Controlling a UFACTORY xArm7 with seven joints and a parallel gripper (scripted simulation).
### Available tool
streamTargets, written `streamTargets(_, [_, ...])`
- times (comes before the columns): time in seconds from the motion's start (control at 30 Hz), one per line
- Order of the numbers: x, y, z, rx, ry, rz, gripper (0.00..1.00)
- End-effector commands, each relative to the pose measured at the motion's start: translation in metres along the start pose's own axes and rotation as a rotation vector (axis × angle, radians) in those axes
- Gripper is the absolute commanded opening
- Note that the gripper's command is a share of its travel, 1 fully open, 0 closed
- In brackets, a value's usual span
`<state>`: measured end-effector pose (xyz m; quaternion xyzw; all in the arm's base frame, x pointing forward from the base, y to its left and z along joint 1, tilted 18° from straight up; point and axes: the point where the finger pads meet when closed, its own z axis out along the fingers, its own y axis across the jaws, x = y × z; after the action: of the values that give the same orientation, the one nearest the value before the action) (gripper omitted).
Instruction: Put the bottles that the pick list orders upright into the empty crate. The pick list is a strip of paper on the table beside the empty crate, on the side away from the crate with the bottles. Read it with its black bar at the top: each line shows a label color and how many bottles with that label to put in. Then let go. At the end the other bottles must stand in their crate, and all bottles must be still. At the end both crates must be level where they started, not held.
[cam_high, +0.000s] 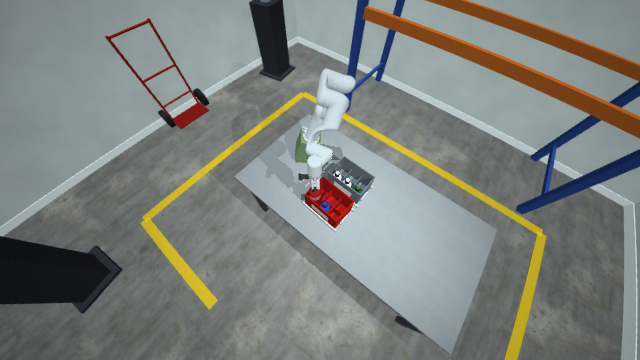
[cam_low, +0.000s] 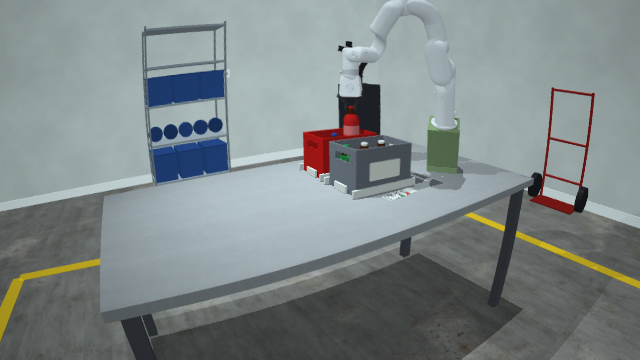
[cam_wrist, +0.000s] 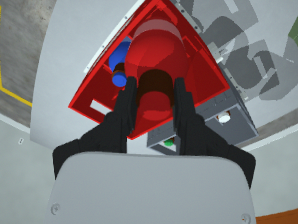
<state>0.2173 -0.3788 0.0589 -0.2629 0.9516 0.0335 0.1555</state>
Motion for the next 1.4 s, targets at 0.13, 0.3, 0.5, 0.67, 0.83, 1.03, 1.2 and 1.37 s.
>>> streamTargets(0.13, [0.001,-0.002,-0.016,0.006,0.002,0.0,0.0])
streamTargets(0.3, [0.001,-0.002,-0.024,0.006,0.002,0.0,0.0])
streamTargets(0.5, [0.001,-0.002,-0.031,0.006,0.002,0.0,0.0])
streamTargets(0.67, [0.001,-0.002,-0.039,0.006,0.002,0.0,0.0])
streamTargets(0.83, [0.001,-0.002,-0.048,0.006,0.002,0.0,0.0])
streamTargets(1.03, [0.001,-0.002,-0.054,0.006,0.002,0.0,0.0])
streamTargets(1.2, [0.001,-0.002,-0.06,0.006,0.002,0.0,0.0])
streamTargets(1.37, [0.001,-0.002,-0.06,0.006,0.002,0.0,0.0])
